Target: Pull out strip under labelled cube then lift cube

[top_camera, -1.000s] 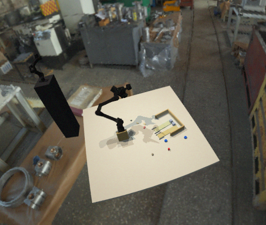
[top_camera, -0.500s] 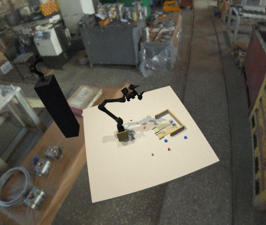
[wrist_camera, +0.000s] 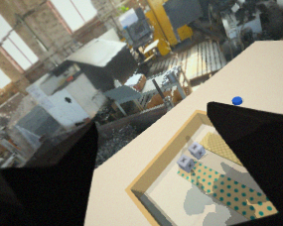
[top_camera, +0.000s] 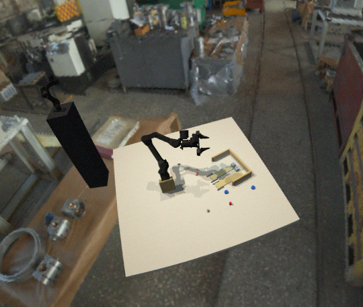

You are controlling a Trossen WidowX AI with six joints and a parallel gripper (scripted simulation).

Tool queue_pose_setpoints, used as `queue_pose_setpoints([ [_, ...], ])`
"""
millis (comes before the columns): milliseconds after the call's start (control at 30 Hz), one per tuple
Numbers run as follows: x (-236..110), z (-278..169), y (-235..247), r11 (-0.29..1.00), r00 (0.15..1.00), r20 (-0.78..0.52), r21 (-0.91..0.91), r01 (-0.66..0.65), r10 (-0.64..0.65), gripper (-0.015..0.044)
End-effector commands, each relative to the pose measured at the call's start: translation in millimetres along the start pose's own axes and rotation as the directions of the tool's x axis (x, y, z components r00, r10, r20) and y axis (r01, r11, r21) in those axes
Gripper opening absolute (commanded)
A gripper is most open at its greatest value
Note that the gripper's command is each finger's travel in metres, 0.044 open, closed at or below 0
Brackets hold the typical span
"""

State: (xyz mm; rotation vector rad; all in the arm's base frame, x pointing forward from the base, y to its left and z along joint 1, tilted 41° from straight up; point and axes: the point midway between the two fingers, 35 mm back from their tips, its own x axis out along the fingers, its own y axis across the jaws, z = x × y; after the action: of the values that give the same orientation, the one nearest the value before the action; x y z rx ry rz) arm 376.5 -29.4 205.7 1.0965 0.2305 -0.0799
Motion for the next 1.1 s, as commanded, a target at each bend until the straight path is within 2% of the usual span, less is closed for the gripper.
queue_pose_setpoints([
  [0, 1.7, -38.7, -65.7, 0.972, 0.958, -0.282, -0.234, -0.012, -0.056, 0.04],
  [200, -17.9, -71.6, -111.8, 0.924, 0.858, -0.513, -0.328, -0.198, 0.002, 0.04],
  [767, -18.8, -72.6, -113.0, 0.922, 0.854, -0.52, -0.328, -0.206, 0.006, 0.04],
  [867, -7.5, -74.4, -116.5, 0.915, 0.83, -0.556, -0.35, -0.202, -0.03, 0.0321],
  [1067, 31.2, -89.3, -130.9, 0.877, 0.695, -0.7, -0.427, -0.221, -0.165, 0.0164],
])
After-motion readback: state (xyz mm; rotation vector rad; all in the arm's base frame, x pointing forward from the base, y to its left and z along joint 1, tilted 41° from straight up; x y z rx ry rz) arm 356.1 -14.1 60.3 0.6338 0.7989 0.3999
